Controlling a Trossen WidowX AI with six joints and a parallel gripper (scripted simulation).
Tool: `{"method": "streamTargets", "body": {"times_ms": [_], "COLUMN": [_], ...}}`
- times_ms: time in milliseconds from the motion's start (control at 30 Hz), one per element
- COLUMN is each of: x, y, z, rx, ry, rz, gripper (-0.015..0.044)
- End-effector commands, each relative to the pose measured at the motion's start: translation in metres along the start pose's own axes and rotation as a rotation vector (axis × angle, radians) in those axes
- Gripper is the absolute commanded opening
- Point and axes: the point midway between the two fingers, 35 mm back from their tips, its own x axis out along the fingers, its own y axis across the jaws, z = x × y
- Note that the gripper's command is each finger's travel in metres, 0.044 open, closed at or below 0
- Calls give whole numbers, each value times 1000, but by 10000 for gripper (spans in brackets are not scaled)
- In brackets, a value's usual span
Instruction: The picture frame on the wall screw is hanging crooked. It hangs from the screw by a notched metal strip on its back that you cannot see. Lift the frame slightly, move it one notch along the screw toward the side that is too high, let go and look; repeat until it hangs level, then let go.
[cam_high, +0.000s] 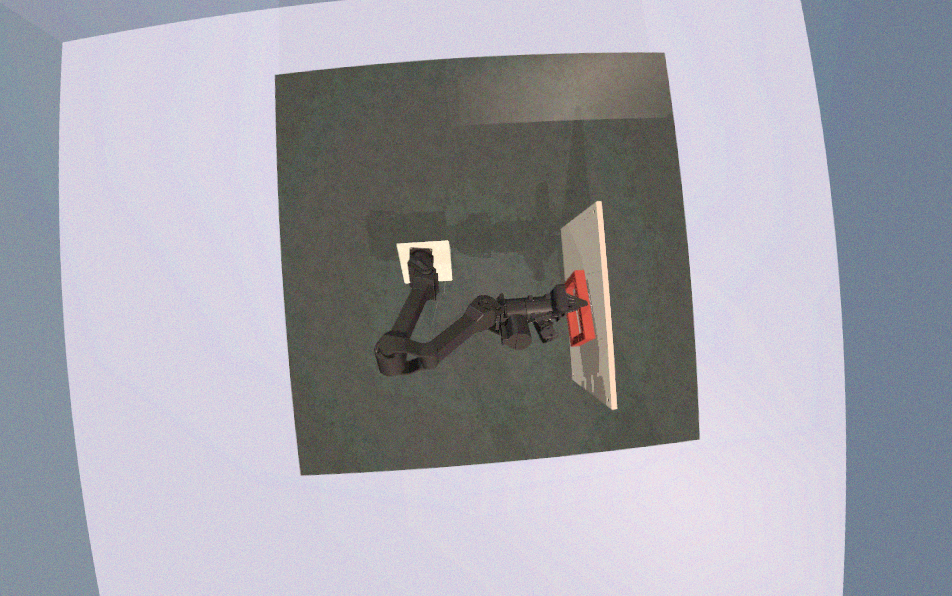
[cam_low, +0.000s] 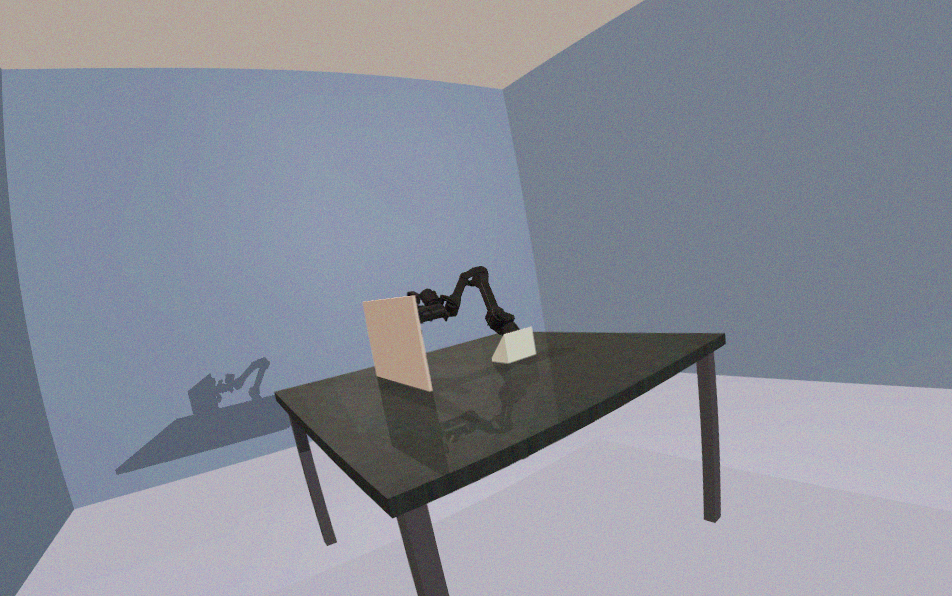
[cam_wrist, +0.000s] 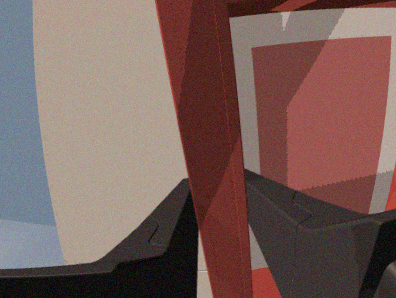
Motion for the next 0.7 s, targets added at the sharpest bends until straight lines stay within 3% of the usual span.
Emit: {"method": "streamTargets", "body": {"times_ms": [0, 667], "x": [0, 0], "y": [2, -3], "z": [1, 1], "rx": [-2, -3], "ry": [0, 0], "rz": [11, 11], "gripper": [0, 0]}}
